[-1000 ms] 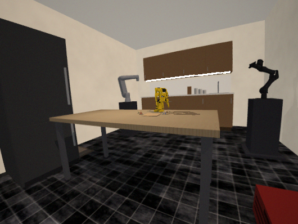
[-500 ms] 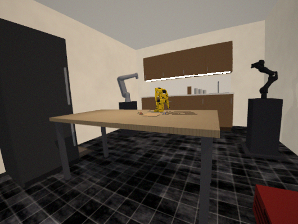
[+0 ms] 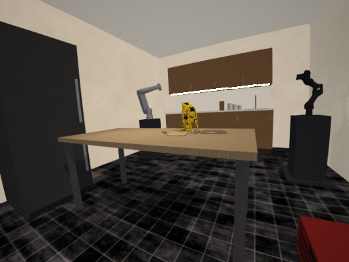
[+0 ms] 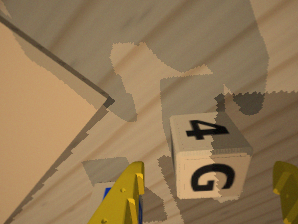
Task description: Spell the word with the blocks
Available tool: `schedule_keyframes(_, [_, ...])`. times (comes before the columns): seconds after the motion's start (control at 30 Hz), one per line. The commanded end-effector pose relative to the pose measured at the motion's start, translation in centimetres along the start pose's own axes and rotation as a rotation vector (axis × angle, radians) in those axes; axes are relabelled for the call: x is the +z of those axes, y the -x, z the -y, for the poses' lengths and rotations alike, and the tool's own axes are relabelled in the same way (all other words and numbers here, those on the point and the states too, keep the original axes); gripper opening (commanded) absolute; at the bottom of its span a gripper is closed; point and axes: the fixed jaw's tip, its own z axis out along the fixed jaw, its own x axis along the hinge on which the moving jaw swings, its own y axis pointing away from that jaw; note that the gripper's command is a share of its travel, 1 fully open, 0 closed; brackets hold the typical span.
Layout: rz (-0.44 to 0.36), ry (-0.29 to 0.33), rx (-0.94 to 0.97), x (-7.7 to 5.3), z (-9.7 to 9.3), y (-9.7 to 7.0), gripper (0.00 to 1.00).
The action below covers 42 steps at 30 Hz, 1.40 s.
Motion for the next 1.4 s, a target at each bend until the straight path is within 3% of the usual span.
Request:
schedule_keyframes(0.0, [-0.049,0.004,0.000,-0.29,-0.12,-0.66,0.32])
schedule_keyframes(0.7, [-0.049,0.004,0.000,0.01,-0.05,-0.64,0.31])
schedule_keyframes(1.37, [-0.050,0.002,0.000,0.01,0.67,-0.65,0.19])
